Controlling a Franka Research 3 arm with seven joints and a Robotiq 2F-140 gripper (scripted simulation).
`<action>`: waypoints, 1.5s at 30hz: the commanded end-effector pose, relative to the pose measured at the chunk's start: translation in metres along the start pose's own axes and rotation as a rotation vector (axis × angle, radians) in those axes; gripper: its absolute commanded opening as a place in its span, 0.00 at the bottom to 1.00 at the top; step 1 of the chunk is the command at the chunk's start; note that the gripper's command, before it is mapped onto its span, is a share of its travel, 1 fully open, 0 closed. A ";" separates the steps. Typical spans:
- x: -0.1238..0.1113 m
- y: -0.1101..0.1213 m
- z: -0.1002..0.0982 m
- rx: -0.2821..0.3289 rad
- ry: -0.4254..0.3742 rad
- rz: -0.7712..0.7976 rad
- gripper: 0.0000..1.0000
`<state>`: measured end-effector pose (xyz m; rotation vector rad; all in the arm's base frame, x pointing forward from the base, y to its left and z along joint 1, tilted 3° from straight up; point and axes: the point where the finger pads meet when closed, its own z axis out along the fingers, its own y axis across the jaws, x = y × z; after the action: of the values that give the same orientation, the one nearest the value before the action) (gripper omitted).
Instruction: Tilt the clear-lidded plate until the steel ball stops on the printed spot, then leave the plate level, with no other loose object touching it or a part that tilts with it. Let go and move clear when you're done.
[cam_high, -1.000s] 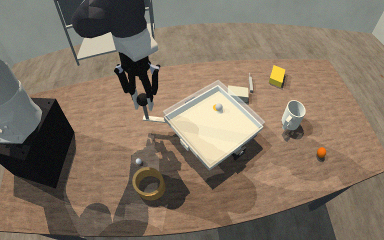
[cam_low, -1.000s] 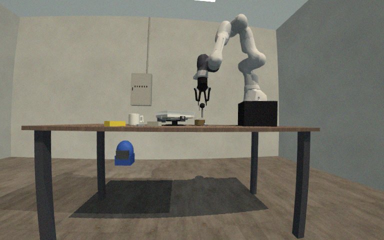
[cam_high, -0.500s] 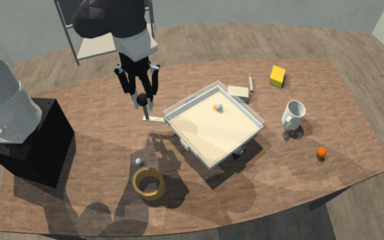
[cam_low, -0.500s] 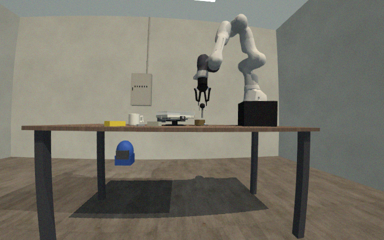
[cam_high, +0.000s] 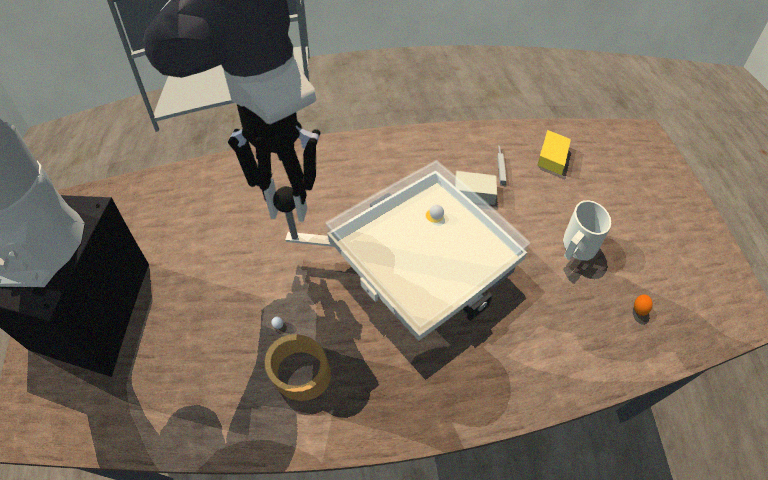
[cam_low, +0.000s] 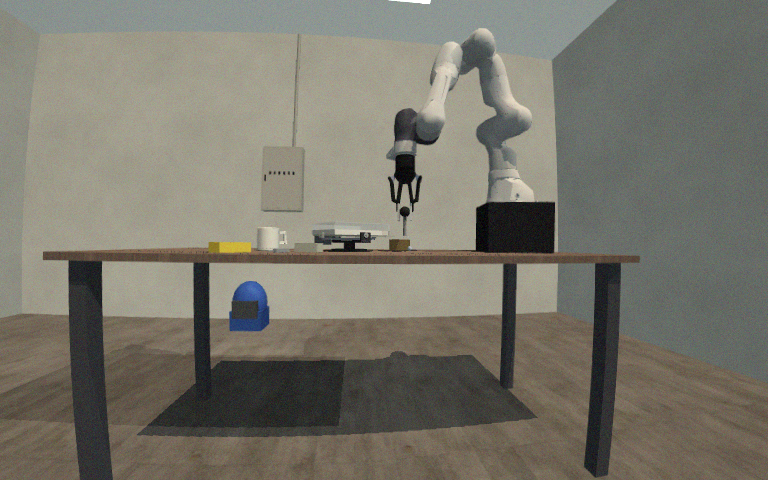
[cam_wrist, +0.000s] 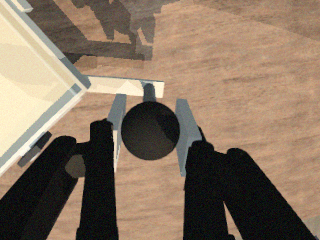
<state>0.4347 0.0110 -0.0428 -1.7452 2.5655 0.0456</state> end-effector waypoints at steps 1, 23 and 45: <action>0.003 -0.002 -0.001 0.001 0.000 0.000 0.00; 0.005 -0.002 -0.003 0.001 0.000 0.000 0.00; 0.008 -0.001 0.000 0.001 0.000 0.000 0.00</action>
<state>0.4340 0.0075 -0.0415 -1.7479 2.5621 0.0461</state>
